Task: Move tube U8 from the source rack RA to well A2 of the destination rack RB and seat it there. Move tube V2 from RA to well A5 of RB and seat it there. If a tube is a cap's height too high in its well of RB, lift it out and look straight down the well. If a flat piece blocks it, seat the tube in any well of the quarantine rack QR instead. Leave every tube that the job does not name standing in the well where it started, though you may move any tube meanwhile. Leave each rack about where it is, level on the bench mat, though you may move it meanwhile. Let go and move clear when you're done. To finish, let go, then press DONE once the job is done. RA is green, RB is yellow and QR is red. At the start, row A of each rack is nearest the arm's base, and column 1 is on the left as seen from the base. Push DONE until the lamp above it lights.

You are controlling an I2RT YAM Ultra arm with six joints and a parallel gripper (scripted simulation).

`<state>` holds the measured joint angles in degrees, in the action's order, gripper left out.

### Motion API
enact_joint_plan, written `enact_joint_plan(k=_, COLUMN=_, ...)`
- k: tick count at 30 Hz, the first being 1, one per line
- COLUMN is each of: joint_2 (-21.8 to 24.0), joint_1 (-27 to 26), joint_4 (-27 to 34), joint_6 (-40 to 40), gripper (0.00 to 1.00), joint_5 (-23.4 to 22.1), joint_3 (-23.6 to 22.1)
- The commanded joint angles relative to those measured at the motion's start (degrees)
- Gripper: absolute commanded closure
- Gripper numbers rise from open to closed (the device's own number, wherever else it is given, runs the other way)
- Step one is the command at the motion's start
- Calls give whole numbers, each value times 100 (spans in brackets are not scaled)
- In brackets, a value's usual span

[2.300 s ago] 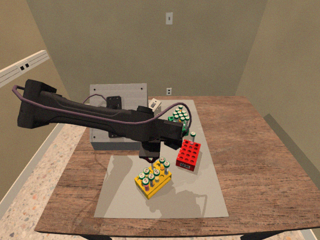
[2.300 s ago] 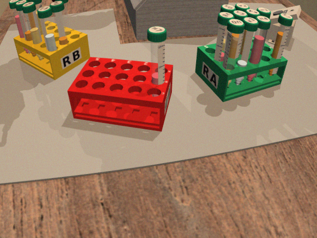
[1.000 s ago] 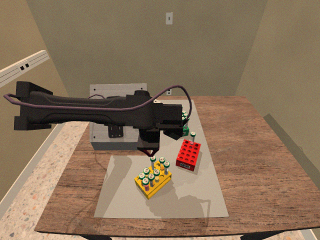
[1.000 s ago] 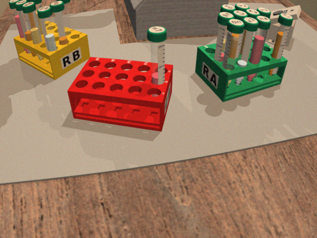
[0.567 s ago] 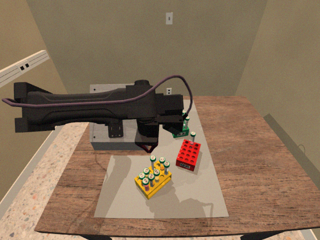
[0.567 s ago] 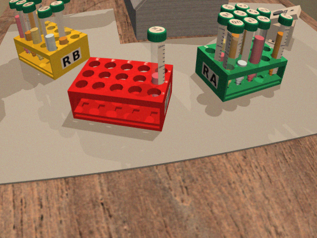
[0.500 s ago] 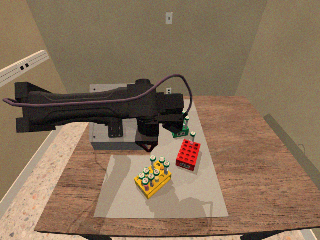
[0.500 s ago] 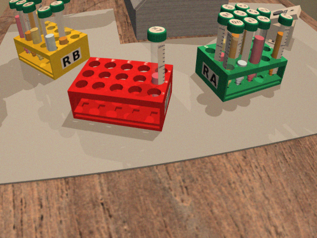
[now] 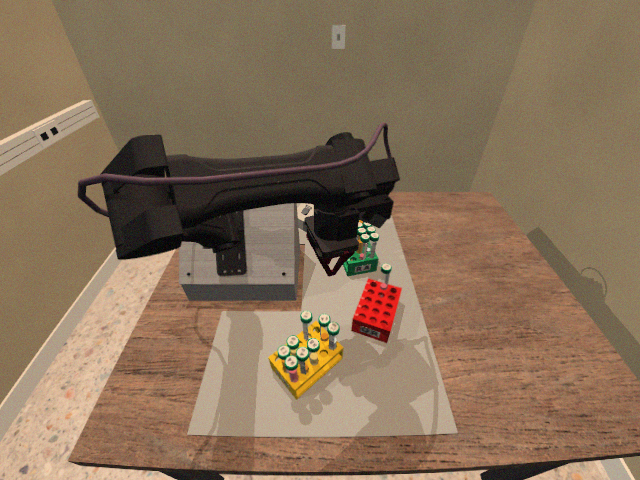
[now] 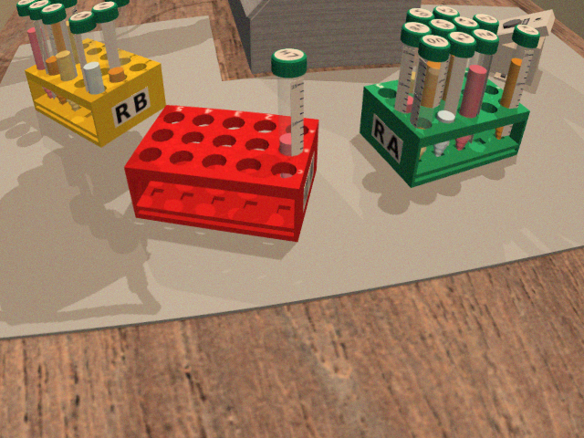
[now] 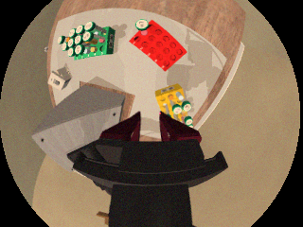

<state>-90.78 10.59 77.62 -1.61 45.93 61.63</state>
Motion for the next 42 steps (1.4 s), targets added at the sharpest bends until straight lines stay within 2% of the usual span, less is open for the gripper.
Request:
enact_joint_plan(k=1, joint_2=-442, joint_1=263, joint_4=-274, joint_6=143, gripper=70, joint_5=-129, joint_3=327)
enact_joint_plan(k=6, joint_2=-1173, joint_1=473, joint_4=-454, joint_6=-212, gripper=70, joint_5=-203, joint_3=686)
enact_joint_plan(k=9, joint_2=-1267, joint_1=468, joint_4=-476, joint_6=-212, gripper=70, joint_5=-199, joint_3=755)
enact_joint_plan(k=11, joint_2=-1493, joint_1=326, joint_4=-411, joint_6=-164, gripper=70, joint_5=-133, joint_3=1019)
enact_joint_plan(k=13, joint_2=-1493, joint_1=326, joint_4=-411, joint_6=-164, gripper=70, joint_5=-133, joint_3=1019)
enact_joint_plan(k=28, joint_2=-3206, joint_1=157, joint_4=-48, joint_6=241, gripper=70, joint_5=-15, joint_3=3284)
enact_joint_plan(k=32, joint_2=-3262, joint_1=231, joint_4=42, joint_6=207, gripper=70, joint_5=-56, joint_3=3380)
enact_joint_plan(k=33, joint_2=-3045, joint_1=230, joint_4=49, joint_6=182, gripper=70, joint_5=-61, joint_3=3362)
enact_joint_plan(k=36, joint_2=-3002, joint_1=238, joint_4=56, joint_6=134, gripper=70, joint_5=-73, joint_3=3312)
enact_joint_plan(k=39, joint_2=-2979, joint_1=245, joint_4=59, joint_6=89, gripper=70, joint_5=-81, joint_3=3035)
enact_joint_plan(k=42, joint_2=-2953, joint_1=255, joint_4=-60, joint_6=71, gripper=70, joint_5=-93, joint_3=2980)
